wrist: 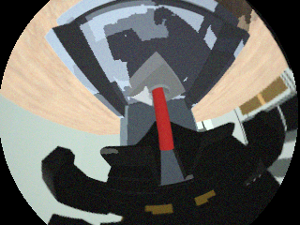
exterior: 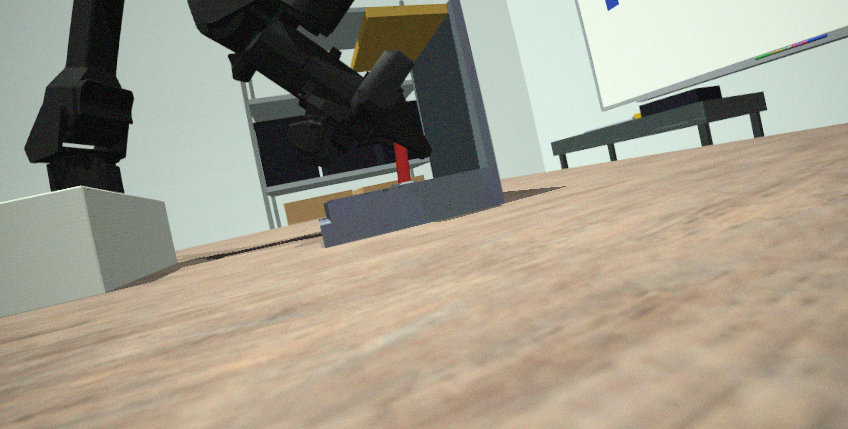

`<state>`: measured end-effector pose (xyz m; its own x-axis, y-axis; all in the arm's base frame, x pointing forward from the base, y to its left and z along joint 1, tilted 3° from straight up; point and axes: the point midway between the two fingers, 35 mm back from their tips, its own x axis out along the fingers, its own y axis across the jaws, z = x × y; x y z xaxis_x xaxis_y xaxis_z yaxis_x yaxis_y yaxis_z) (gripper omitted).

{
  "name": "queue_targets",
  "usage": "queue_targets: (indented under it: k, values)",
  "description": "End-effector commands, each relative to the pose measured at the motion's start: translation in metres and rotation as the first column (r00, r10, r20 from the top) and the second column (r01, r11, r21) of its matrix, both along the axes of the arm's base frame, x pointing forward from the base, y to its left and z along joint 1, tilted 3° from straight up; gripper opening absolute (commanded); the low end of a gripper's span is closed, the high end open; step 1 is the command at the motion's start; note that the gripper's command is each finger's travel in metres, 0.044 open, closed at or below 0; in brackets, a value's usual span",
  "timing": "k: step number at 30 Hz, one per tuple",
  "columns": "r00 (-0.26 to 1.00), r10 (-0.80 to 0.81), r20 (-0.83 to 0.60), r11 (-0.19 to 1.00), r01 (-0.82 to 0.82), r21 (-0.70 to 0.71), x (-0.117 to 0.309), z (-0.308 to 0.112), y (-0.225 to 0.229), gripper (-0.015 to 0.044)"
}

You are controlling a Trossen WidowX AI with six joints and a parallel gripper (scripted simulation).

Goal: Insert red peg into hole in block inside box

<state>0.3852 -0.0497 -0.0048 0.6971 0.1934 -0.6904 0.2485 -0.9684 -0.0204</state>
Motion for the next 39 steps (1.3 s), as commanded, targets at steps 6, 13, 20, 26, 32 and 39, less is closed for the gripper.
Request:
queue_targets:
  k: [6,13,20,26,32,39]
  values:
    - [1.000,-0.006,-0.018,1.000,0.006,0.005,-0.003,-0.009,0.001,0.0000]
    - [1.000,0.000,-0.001,1.000,0.000,0.000,0.000,-0.004,0.000,0.0157]
    - [1.000,0.000,-0.003,1.000,0.000,0.001,-0.004,-0.004,-0.001,0.0220]
    - [1.000,-0.003,-0.013,1.000,0.003,0.002,-0.021,-0.004,-0.004,0.0220]
    - [1.000,-0.006,-0.021,1.000,0.006,0.004,-0.037,-0.002,-0.006,0.0220]
    - [1.000,-0.006,-0.024,1.000,0.006,0.004,-0.061,-0.002,-0.010,0.0220]
